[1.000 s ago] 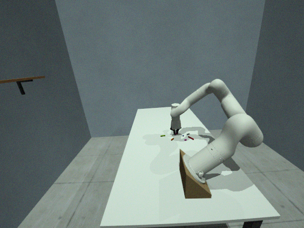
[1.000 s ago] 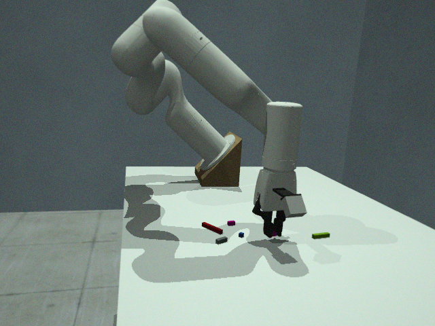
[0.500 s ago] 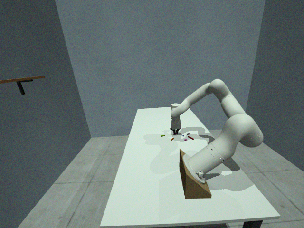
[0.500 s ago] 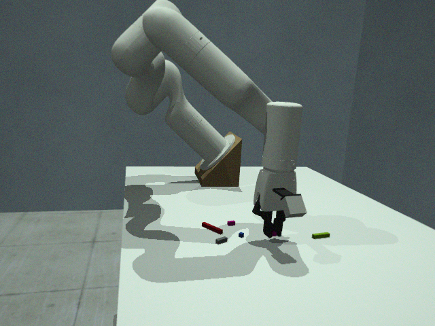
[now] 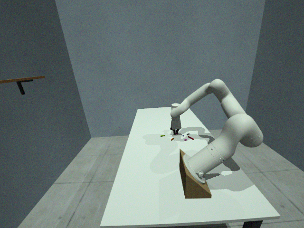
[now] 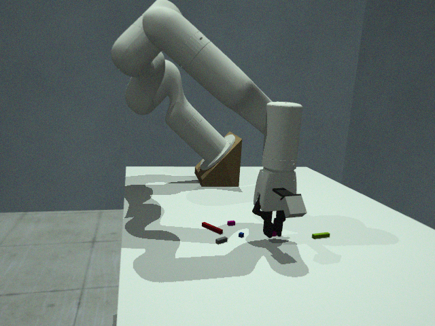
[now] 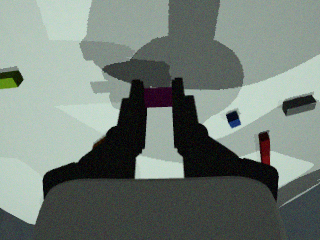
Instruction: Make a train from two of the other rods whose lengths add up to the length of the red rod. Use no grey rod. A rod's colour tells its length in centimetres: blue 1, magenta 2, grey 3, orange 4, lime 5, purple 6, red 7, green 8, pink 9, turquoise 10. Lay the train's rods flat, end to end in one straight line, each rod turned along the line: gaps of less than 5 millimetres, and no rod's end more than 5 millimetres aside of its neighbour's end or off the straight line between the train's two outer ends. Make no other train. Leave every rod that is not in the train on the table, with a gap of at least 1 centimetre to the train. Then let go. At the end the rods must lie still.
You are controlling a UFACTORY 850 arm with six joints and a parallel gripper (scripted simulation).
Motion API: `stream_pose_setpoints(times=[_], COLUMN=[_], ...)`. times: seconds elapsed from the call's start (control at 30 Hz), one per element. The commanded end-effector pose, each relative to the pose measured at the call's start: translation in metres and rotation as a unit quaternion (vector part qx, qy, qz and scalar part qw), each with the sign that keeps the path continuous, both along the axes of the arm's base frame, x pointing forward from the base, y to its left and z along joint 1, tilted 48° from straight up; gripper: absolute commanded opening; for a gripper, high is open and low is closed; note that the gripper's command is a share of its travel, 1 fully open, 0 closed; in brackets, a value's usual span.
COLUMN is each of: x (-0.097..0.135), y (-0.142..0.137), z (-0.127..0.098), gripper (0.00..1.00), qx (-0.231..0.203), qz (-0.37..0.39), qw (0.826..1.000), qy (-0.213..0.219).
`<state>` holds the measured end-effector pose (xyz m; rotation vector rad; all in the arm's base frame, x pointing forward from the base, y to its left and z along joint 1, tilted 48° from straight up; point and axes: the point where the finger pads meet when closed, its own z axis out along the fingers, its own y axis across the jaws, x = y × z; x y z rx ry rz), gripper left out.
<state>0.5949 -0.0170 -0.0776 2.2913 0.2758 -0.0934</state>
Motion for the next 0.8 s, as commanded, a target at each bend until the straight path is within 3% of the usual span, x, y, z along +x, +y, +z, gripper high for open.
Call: stream_pose_setpoints(times=[0.0, 0.77], x=[0.0007, 0.0010], y=[0.0004, -0.0078], z=[0.0003, -0.0072], gripper=[0.15, 0.15], qx=[0.000, 0.000], qz=[0.000, 0.000], qw=[1.000, 1.000], qy=[-0.001, -0.001])
